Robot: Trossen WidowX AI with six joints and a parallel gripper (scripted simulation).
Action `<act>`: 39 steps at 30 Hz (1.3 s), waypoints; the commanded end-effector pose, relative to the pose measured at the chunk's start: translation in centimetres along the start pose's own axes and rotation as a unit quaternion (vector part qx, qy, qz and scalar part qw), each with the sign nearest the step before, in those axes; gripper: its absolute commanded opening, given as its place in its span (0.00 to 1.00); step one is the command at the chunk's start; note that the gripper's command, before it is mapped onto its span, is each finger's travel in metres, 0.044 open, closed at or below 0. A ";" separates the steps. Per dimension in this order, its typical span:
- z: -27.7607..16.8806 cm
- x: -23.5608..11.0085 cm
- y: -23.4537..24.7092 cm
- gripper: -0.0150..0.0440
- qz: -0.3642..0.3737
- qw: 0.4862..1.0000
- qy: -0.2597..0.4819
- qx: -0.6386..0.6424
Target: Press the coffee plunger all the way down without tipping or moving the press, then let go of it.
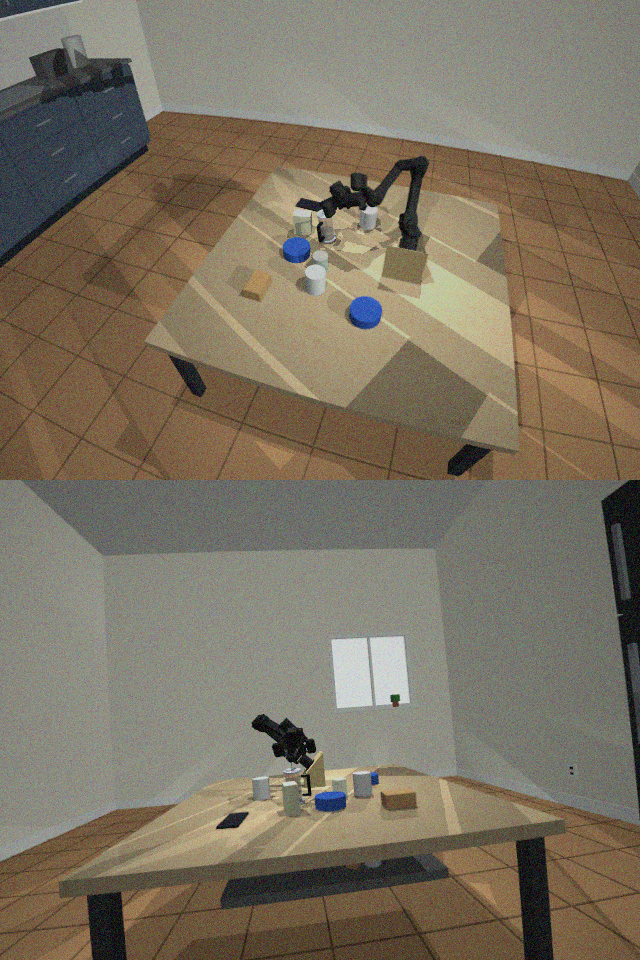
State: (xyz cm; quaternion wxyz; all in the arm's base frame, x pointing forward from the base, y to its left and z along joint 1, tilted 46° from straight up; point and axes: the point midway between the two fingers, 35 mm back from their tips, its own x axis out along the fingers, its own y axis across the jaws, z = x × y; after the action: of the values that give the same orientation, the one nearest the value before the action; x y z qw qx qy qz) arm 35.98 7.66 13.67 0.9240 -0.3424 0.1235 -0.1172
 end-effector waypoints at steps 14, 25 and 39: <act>-2.0 1.0 0.1 0.46 -0.007 0.999 0.031 -0.021; -2.0 1.0 0.2 0.46 -0.007 0.999 0.031 -0.021; -1.8 1.1 0.3 0.46 -0.007 0.999 0.031 -0.021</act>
State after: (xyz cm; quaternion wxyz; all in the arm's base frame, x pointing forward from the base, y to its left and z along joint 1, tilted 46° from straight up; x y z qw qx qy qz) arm 36.43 6.93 12.39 0.9158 -0.3540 0.1420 -0.1256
